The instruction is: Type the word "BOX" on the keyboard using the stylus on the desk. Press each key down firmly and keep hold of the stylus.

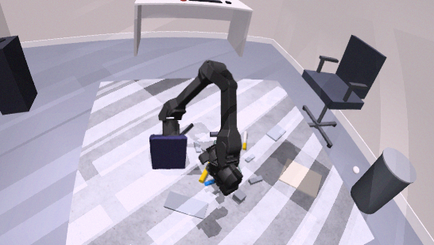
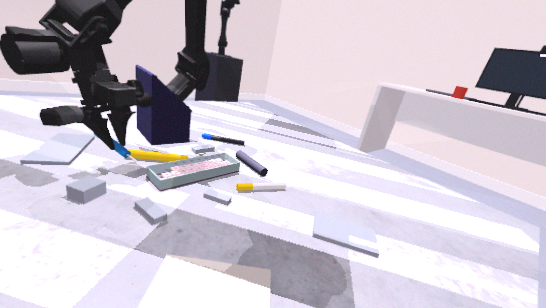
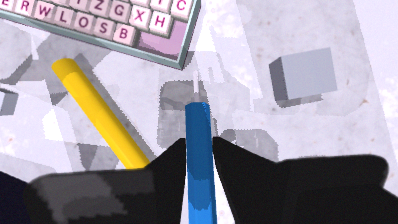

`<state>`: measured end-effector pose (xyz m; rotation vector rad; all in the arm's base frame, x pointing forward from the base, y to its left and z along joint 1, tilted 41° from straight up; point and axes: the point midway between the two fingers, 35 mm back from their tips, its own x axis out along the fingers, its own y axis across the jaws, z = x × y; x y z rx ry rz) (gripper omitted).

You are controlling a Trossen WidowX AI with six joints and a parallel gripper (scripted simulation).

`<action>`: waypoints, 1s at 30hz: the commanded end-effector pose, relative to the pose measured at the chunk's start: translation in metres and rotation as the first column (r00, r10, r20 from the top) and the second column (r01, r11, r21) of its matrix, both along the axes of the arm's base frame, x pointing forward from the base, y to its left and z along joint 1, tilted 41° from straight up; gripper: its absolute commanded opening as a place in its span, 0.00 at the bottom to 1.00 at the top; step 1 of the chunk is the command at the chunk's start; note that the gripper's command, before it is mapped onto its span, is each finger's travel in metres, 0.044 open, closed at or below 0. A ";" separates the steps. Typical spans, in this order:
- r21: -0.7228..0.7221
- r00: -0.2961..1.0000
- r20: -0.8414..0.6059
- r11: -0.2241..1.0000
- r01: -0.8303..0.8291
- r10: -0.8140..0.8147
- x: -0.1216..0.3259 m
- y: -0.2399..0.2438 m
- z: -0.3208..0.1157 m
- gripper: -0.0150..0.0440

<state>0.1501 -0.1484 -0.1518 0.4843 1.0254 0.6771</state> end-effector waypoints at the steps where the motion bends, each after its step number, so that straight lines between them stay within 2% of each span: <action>1: -0.004 0.994 -0.066 0.996 -0.084 0.083 0.008 0.002 0.006 0.25; 14: -0.007 0.914 -0.283 0.952 -0.305 0.291 0.028 0.012 0.026 0.25; 30: -0.050 0.703 -0.534 0.812 -0.581 0.470 0.059 0.024 0.062 0.25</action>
